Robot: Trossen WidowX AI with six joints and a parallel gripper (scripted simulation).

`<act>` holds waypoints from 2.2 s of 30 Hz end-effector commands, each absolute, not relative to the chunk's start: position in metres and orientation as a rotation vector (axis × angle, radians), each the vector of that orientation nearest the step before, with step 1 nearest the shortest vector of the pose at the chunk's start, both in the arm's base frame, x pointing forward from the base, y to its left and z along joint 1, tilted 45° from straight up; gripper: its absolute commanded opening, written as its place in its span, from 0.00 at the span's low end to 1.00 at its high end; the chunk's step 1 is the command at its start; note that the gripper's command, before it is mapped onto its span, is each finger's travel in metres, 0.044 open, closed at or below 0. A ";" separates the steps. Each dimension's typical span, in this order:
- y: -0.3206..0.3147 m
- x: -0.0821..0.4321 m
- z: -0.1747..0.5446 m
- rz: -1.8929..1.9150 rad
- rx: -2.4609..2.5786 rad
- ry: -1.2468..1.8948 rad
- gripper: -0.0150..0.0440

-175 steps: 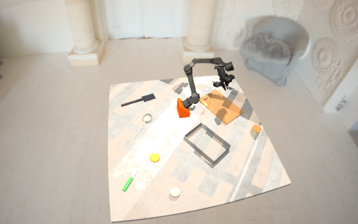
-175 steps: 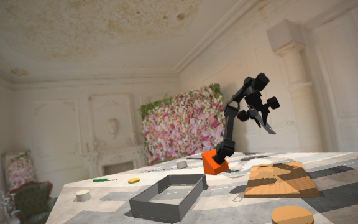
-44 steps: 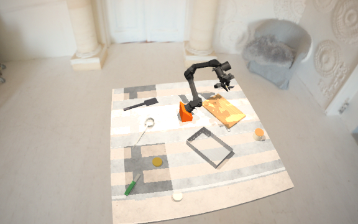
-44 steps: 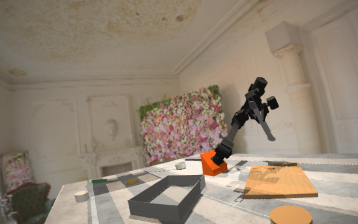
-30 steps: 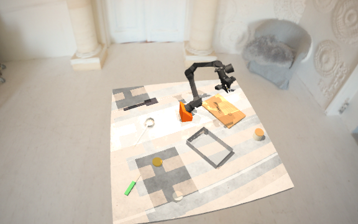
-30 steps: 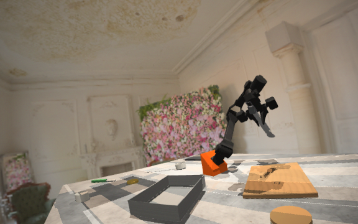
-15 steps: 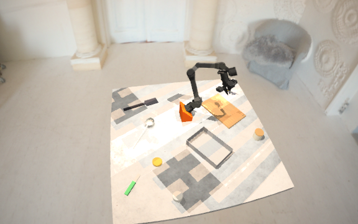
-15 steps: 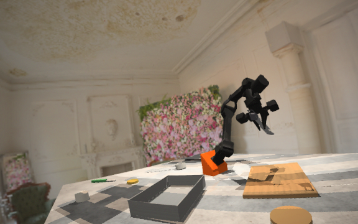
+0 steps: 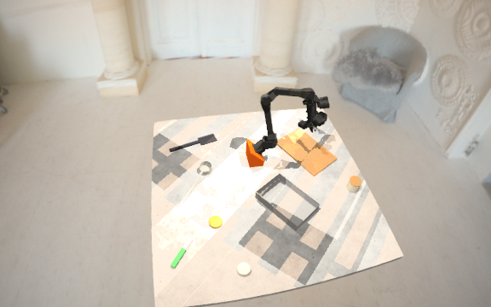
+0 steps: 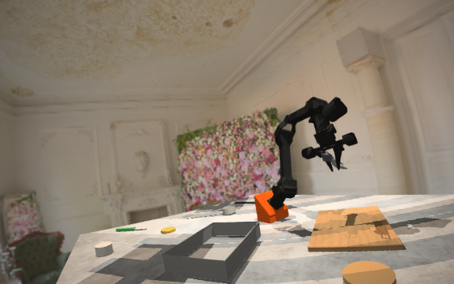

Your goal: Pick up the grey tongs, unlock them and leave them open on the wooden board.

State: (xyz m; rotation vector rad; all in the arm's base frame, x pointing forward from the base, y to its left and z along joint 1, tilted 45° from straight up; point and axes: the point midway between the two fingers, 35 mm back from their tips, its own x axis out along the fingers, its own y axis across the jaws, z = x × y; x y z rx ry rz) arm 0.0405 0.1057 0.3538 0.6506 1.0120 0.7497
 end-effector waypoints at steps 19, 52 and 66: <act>0.133 0.034 0.344 0.792 0.495 1.150 0.00; 0.161 0.022 0.326 0.813 0.365 1.221 0.00; 0.180 0.024 0.312 0.813 0.365 1.221 0.00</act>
